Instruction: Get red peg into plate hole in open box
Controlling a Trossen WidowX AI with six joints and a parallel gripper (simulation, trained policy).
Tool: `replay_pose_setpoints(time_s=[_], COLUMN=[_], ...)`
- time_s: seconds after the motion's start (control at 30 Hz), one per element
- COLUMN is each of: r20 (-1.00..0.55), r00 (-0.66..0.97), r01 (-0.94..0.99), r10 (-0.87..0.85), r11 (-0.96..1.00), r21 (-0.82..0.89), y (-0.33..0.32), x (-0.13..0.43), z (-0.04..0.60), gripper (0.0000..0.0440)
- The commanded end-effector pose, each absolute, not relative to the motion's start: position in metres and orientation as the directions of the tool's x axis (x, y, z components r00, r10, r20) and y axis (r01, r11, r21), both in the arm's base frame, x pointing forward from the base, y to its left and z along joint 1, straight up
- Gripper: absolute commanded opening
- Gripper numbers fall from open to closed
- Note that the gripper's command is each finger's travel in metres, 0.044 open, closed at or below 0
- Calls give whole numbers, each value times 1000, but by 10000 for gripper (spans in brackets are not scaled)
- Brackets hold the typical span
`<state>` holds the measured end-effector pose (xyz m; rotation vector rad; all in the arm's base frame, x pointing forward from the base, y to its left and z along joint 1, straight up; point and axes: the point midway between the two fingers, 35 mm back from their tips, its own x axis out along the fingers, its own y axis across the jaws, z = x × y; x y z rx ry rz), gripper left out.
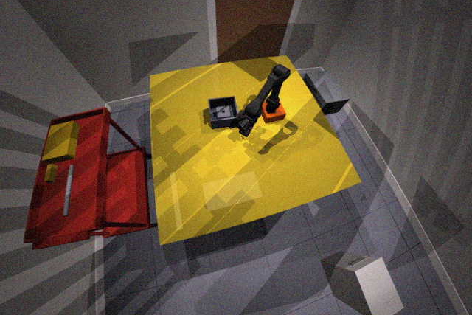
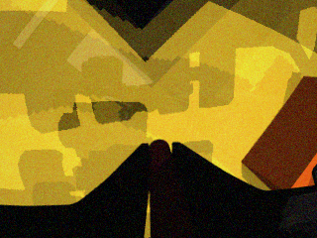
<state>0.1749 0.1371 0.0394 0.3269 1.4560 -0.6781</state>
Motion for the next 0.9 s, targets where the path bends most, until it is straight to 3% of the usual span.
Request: replay_pose_setpoints(time_s=[0.0,0.87], r20=[-977,-959], r00=[8,115], r01=[615,805], r10=[-214,-259], r11=[771,591], r21=[-164,-63], y=[138,75], x=[185,274], z=[54,104], gripper=[0,0])
